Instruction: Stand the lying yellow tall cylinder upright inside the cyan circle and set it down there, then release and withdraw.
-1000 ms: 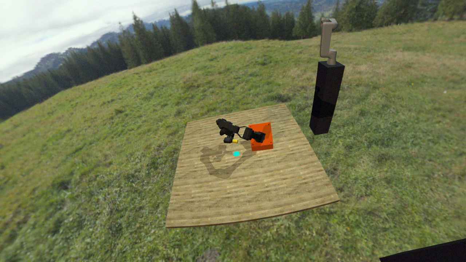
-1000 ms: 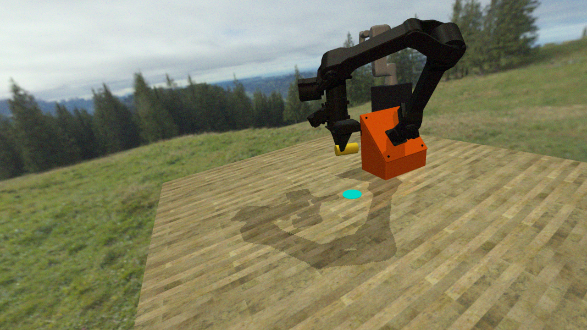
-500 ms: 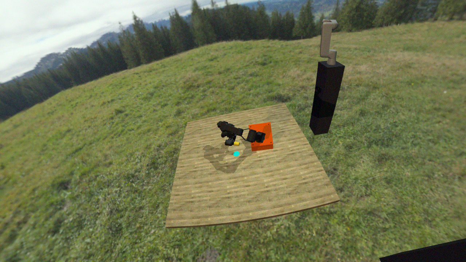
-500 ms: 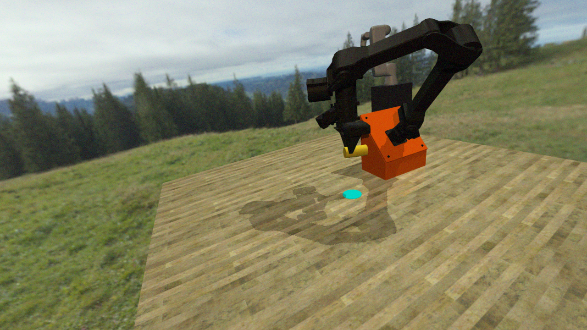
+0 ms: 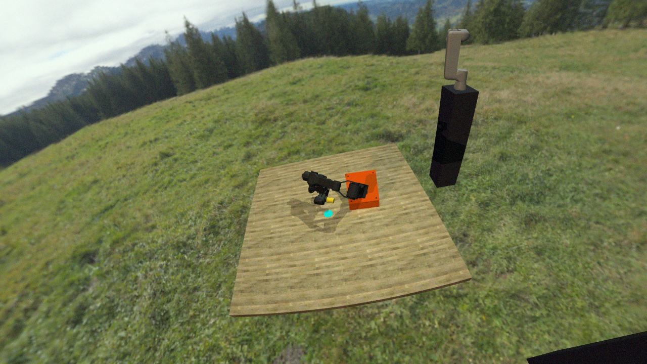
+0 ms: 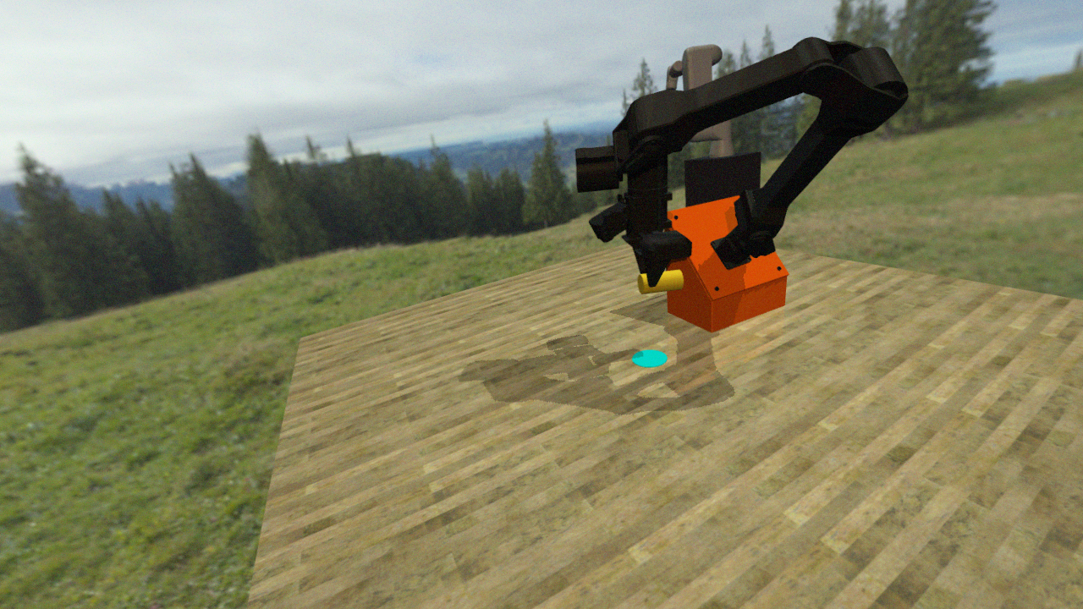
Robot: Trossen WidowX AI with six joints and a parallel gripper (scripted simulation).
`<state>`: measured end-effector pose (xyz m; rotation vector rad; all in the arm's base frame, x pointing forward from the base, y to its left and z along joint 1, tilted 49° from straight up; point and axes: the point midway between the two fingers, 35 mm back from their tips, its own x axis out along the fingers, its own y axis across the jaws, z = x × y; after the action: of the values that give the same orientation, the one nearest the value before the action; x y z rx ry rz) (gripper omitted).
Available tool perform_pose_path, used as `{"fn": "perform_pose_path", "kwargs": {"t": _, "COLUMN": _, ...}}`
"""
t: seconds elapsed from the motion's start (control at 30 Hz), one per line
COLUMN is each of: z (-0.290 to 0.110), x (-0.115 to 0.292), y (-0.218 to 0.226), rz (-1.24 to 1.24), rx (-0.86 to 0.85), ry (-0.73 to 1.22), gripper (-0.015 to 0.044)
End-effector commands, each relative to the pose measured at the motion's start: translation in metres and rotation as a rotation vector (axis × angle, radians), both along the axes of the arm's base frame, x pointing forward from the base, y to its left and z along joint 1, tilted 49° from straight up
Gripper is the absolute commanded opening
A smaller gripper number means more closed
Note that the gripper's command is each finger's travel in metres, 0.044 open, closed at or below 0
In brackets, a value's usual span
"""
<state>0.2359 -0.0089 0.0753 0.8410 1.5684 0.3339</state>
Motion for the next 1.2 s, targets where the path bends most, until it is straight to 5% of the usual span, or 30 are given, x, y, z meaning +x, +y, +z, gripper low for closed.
{"fn": "perform_pose_path", "kwargs": {"t": 0.0, "z": -0.001, "x": -0.004, "y": 0.002, "rz": 0.005, "rx": -0.024, "ry": 0.007, "gripper": 0.0105}}
{"fn": "perform_pose_path", "kwargs": {"t": 1.17, "z": -0.009, "x": -0.019, "y": 0.011, "rz": 0.006, "rx": -0.229, "ry": -0.005, "gripper": 0.0105}}
